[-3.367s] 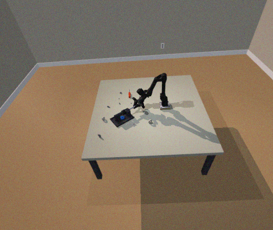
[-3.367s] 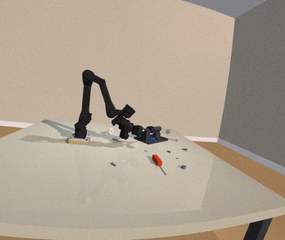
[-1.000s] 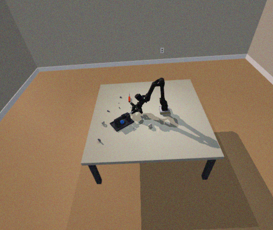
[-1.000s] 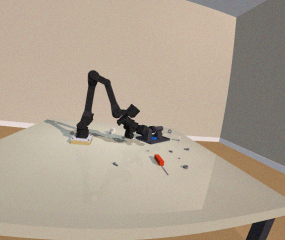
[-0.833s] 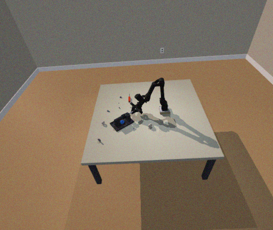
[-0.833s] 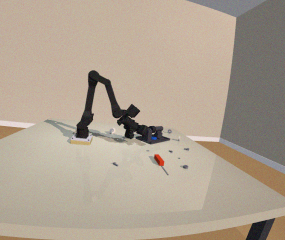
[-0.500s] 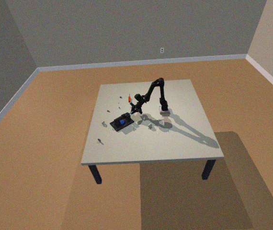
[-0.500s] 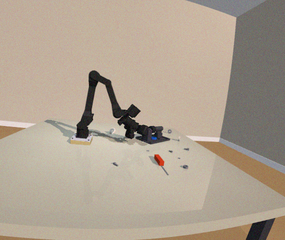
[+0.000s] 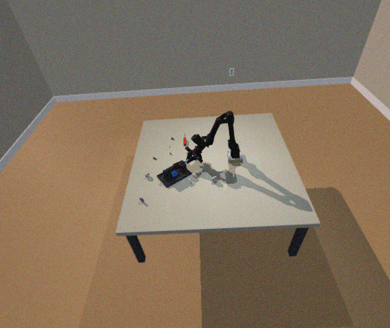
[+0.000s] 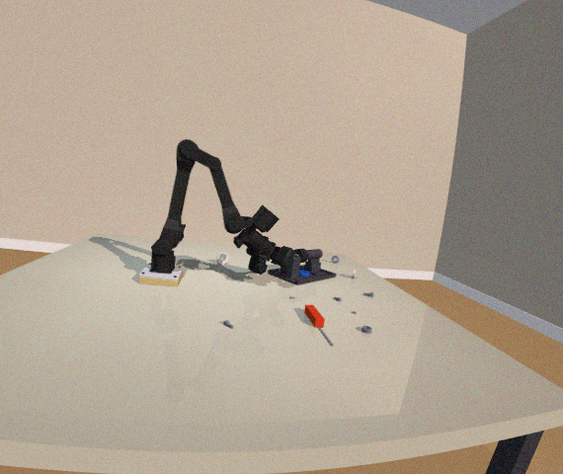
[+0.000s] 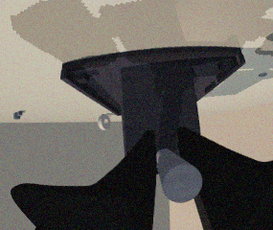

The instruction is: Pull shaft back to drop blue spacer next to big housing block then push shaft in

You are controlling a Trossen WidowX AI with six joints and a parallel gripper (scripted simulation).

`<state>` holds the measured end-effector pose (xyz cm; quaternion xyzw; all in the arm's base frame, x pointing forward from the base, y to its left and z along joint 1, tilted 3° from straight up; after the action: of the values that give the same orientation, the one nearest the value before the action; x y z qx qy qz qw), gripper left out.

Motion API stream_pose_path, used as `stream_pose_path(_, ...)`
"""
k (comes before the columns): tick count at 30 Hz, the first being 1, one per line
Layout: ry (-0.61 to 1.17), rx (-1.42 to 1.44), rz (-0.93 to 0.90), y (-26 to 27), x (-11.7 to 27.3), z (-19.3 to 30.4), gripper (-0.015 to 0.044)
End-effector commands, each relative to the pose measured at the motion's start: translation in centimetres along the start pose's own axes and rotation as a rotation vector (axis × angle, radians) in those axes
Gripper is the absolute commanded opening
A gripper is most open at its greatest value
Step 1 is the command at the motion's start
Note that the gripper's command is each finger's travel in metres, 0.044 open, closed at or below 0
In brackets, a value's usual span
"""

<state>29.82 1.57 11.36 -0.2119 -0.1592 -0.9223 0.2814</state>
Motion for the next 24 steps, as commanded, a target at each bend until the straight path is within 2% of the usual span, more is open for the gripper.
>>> stream_pose_path(1, 0.000, -0.005, 0.004, -0.04, -0.22, 0.09, 0.0000)
stream_pose_path(24, 0.001, -0.005, 0.004, 0.01, -0.95, 0.52, 0.0000)
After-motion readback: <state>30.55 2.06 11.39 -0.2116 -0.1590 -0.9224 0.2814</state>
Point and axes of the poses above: the point midway between the two fingers, 35 mm back from their tips, its own x axis back along the fingers, its own y axis across the jaws, z = x × y, the point moved 10 cm from there along x, back along the fingers, and after that the axes turned 7 degrees about x, right-handed, at the moved point
